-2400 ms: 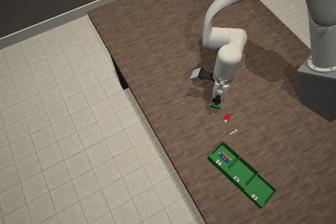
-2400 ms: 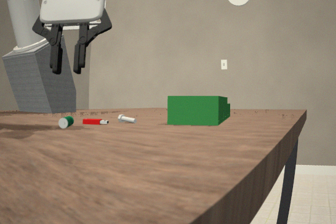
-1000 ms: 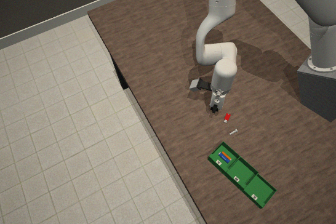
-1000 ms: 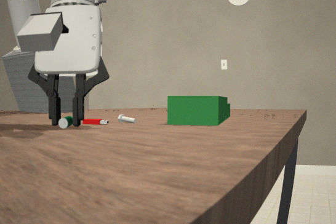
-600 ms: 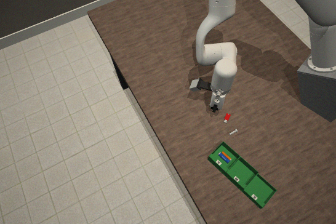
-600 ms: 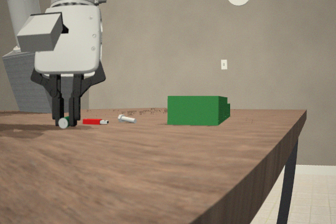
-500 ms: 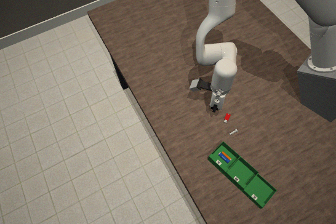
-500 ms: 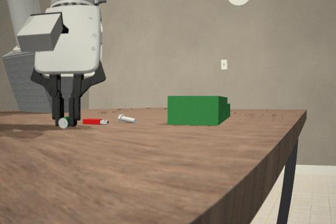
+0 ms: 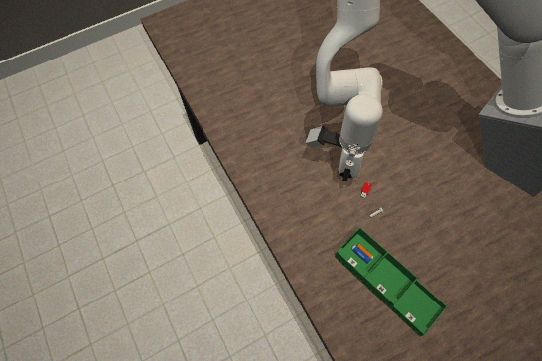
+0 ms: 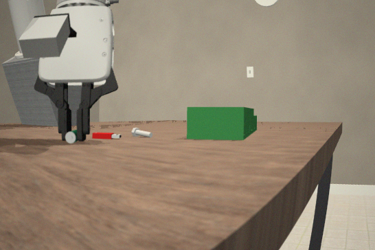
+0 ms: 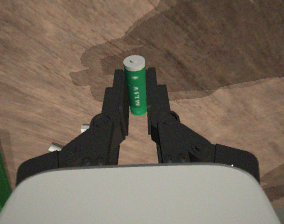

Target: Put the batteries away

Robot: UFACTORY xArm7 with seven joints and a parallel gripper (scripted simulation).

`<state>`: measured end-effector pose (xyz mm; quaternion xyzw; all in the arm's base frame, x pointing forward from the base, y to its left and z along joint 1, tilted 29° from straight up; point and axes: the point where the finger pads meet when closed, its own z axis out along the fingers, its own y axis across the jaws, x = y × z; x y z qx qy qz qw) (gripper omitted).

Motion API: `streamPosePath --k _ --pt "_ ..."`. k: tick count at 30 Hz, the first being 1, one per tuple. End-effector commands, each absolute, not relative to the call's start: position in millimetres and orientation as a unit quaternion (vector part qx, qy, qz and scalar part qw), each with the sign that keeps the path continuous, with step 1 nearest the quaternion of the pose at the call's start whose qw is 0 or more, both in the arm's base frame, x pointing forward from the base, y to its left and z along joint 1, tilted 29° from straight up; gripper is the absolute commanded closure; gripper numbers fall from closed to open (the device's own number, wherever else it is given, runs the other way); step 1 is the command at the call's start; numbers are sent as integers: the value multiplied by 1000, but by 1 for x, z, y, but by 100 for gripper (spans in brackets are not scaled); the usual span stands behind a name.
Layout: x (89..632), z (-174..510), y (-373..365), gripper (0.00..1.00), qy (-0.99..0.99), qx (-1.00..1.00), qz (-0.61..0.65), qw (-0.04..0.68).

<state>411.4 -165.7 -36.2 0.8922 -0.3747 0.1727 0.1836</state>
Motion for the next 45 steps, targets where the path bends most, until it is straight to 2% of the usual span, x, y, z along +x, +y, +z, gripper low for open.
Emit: streamPosePath --k 1,27,45 --pt "413 -35 -165 100 -374 892 174 183" --pt "402 17 -138 100 -374 892 174 183" --pt "401 23 -135 100 -374 892 174 183"
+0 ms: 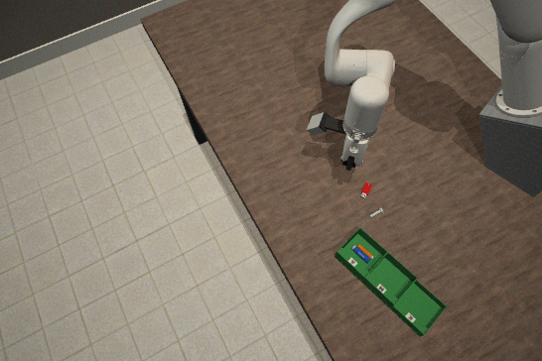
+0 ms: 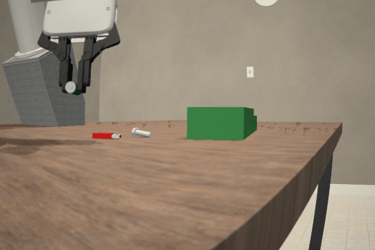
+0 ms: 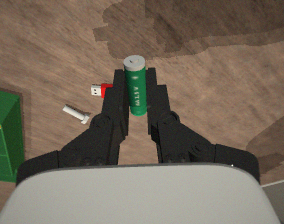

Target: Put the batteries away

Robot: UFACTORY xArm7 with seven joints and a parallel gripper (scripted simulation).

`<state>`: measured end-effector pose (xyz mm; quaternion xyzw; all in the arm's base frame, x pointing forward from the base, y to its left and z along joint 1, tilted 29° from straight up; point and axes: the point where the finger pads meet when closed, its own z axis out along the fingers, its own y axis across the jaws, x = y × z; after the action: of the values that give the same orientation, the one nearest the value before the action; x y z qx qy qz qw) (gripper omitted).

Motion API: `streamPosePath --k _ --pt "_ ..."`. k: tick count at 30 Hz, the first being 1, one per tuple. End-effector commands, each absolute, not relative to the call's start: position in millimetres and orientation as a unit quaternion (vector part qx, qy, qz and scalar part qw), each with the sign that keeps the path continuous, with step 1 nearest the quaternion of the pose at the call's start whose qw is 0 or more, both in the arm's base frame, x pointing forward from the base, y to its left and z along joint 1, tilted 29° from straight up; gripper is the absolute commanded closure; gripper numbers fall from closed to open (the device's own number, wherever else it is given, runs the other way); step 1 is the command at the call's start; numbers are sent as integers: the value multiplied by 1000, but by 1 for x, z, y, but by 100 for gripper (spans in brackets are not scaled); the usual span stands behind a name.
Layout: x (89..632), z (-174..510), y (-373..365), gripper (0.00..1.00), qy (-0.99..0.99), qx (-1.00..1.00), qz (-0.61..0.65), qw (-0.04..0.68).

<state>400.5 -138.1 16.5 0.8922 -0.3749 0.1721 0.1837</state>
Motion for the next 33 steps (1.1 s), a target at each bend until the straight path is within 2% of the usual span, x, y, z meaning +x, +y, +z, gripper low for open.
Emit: streamPosePath --k 1,33 --pt "401 23 -135 100 -374 892 174 183" --pt "466 -29 -10 100 -396 883 179 178"
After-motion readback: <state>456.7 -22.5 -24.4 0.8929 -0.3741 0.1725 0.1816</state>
